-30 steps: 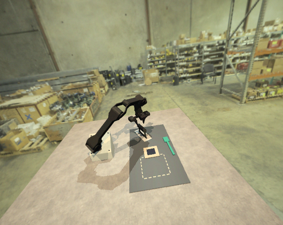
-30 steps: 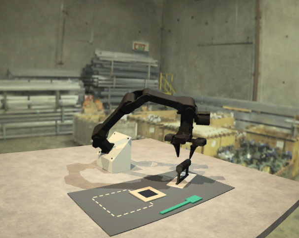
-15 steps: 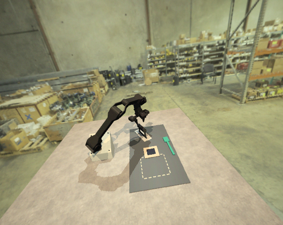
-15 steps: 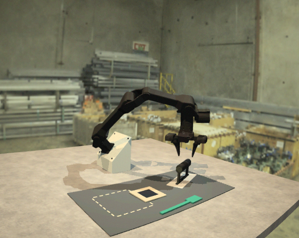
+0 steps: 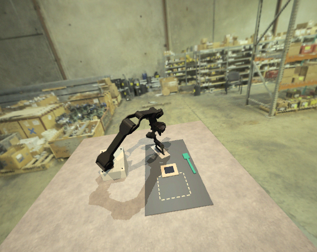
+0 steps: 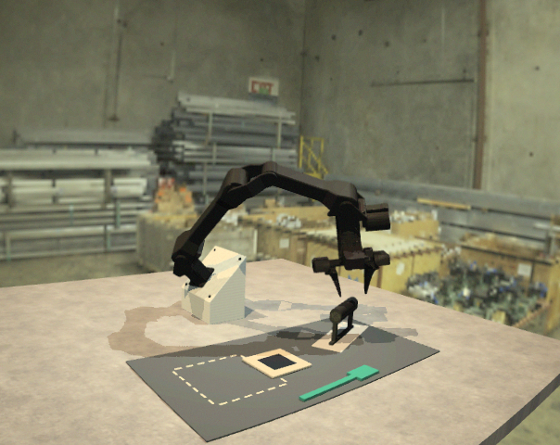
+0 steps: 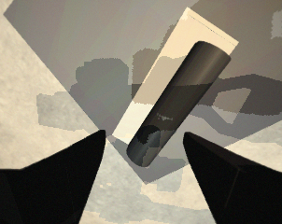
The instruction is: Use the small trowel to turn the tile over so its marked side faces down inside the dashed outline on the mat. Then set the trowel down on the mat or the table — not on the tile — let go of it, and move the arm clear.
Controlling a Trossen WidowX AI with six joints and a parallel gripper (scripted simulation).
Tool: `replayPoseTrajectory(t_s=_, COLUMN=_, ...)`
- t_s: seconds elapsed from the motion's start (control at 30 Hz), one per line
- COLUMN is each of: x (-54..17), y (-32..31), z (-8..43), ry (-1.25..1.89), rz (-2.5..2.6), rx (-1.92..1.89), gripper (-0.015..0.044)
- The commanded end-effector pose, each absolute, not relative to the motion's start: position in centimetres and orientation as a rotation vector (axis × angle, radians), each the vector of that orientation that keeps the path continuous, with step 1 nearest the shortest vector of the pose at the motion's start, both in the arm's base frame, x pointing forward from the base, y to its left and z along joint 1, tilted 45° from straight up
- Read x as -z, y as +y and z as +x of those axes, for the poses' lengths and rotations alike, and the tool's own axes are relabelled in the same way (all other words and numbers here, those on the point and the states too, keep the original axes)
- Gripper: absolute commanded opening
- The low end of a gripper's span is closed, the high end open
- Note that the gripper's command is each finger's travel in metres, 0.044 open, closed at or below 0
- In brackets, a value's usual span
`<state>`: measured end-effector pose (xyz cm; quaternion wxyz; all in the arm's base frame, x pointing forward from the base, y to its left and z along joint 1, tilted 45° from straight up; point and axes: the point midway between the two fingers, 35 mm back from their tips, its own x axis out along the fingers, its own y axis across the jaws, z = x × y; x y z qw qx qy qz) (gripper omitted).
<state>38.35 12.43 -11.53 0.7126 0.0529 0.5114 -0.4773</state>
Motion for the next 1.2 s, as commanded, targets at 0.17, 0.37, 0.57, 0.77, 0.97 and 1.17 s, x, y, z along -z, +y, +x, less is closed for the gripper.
replayPoseTrajectory(t_s=0.17, x=11.9, y=12.4, z=38.7, ry=1.214, rz=-0.035, rx=0.853, gripper=0.0300)
replayPoseTrajectory(t_s=0.37, x=12.2, y=12.3, z=38.9, ry=1.250, rz=-0.144, rx=0.717, gripper=0.0300)
replayPoseTrajectory(t_s=0.57, x=12.6, y=12.3, z=38.9, ry=1.275, rz=-0.269, rx=0.570, gripper=0.0300)
replayPoseTrajectory(t_s=0.77, x=12.8, y=12.4, z=38.8, ry=1.285, rz=-0.416, rx=0.409, gripper=0.0300)
replayPoseTrajectory(t_s=0.97, x=12.9, y=12.3, z=38.7, ry=1.278, rz=-0.556, rx=0.267, gripper=0.0300)
replayPoseTrajectory(t_s=1.17, x=12.8, y=12.1, z=38.7, ry=1.257, rz=-0.697, rx=0.136, gripper=0.0300)
